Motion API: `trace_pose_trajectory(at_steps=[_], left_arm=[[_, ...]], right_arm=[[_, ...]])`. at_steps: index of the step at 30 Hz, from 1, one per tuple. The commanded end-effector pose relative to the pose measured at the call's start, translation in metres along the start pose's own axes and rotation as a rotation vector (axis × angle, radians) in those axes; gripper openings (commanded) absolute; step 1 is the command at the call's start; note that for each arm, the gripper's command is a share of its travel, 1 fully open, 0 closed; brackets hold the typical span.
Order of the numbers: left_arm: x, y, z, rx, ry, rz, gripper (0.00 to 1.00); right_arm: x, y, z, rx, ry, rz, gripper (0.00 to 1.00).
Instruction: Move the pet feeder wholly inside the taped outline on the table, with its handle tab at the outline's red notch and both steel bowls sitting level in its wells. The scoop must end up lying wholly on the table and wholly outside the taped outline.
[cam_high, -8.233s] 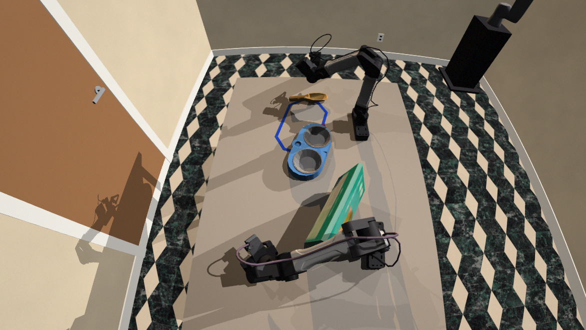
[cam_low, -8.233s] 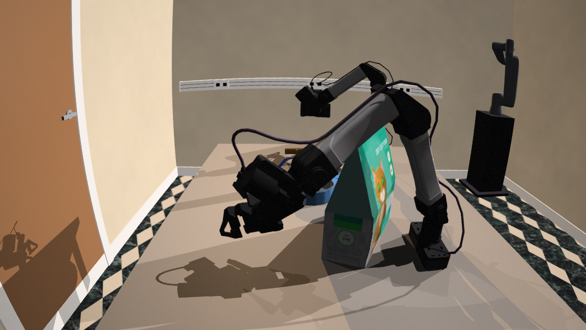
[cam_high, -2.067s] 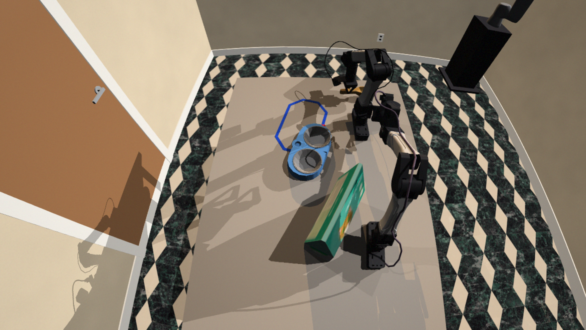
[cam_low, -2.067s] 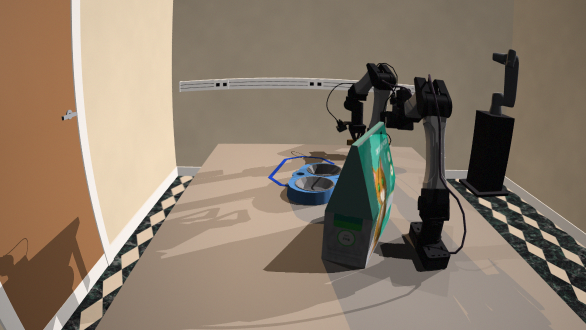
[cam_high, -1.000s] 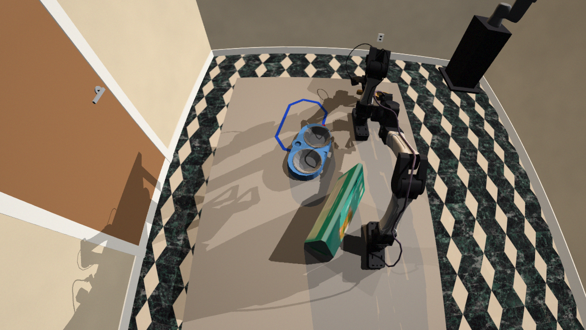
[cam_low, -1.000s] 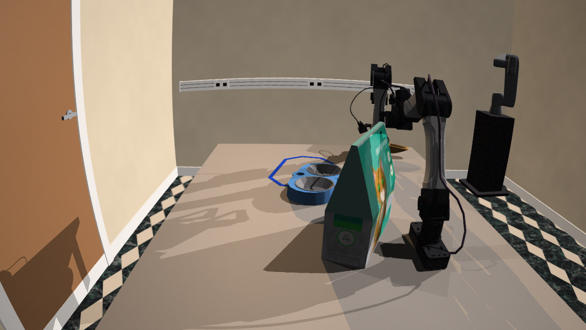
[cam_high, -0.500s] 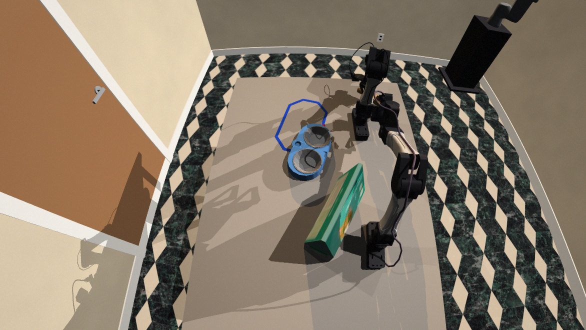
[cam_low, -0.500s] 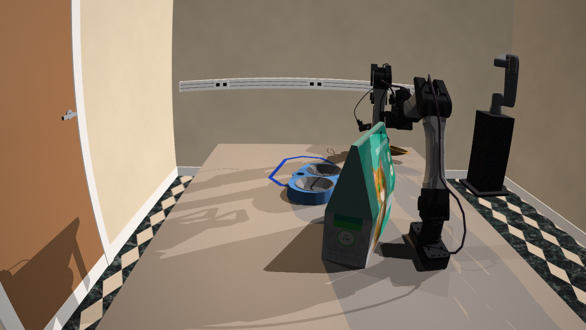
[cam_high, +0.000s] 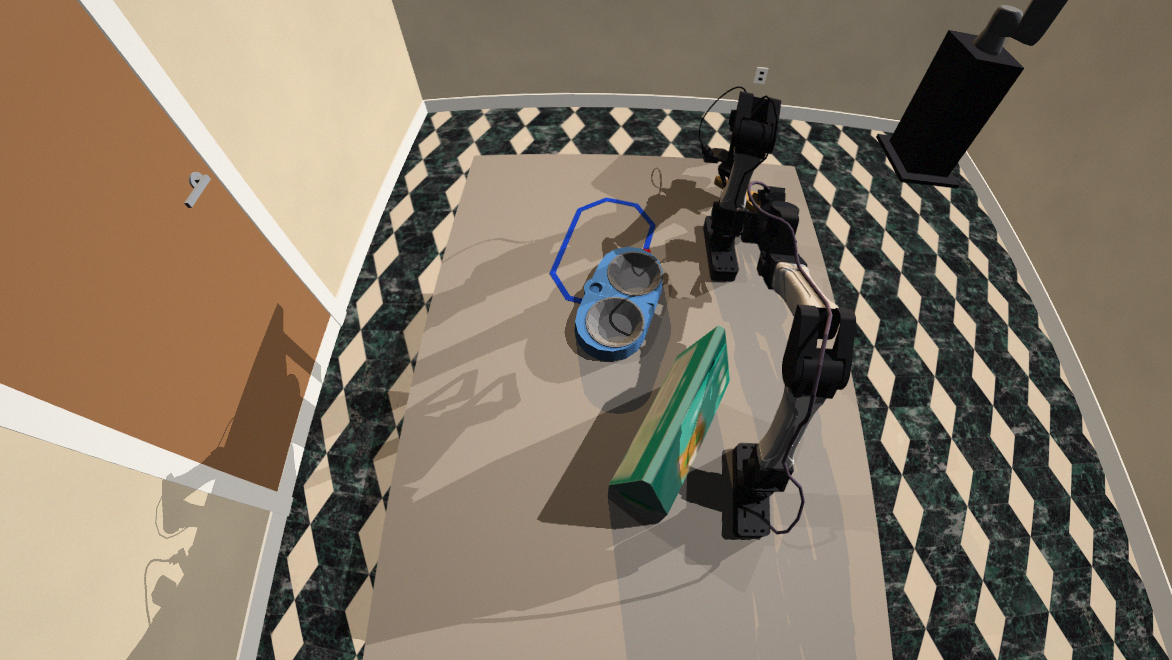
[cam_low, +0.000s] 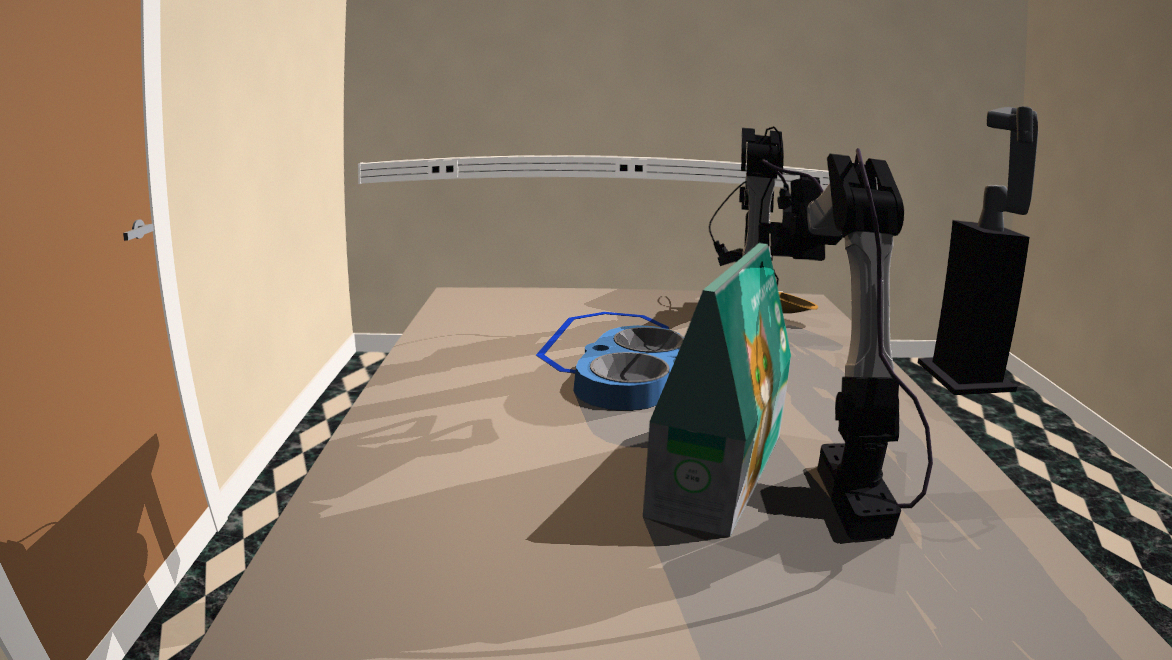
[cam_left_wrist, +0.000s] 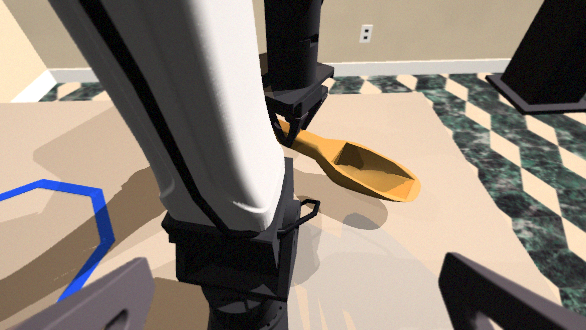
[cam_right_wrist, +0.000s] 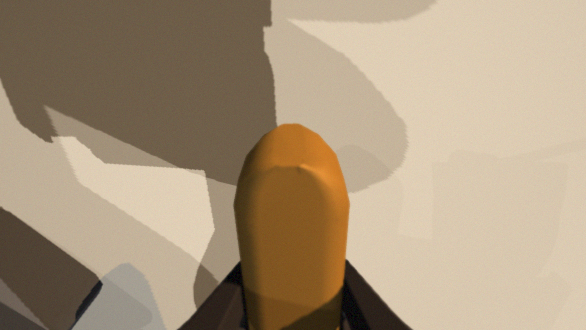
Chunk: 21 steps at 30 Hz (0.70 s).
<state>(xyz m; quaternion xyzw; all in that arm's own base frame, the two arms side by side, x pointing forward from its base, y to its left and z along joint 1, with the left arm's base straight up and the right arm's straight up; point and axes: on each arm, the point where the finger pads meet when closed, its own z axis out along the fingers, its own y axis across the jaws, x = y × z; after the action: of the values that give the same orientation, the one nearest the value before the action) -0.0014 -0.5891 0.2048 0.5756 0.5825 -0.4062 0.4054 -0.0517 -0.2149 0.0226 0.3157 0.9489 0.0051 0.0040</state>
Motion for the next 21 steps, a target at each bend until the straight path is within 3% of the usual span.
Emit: trace_pose_trajectory(at_steps=[1, 15, 21], left_arm=[[-0.006, 0.001, 0.0, -0.004, -0.015, -0.004, 1.0], [-0.006, 0.001, 0.0, -0.004, -0.015, -0.004, 1.0], [-0.006, 0.001, 0.0, -0.004, -0.015, -0.004, 1.0]], right_arm=[[0.0, -0.004, 0.011, 0.014, 0.011, 0.005, 0.22], [0.001, -0.003, 0.025, 0.014, 0.011, 0.005, 0.22], [0.001, -0.001, 0.016, 0.02, 0.008, 0.01, 0.22]])
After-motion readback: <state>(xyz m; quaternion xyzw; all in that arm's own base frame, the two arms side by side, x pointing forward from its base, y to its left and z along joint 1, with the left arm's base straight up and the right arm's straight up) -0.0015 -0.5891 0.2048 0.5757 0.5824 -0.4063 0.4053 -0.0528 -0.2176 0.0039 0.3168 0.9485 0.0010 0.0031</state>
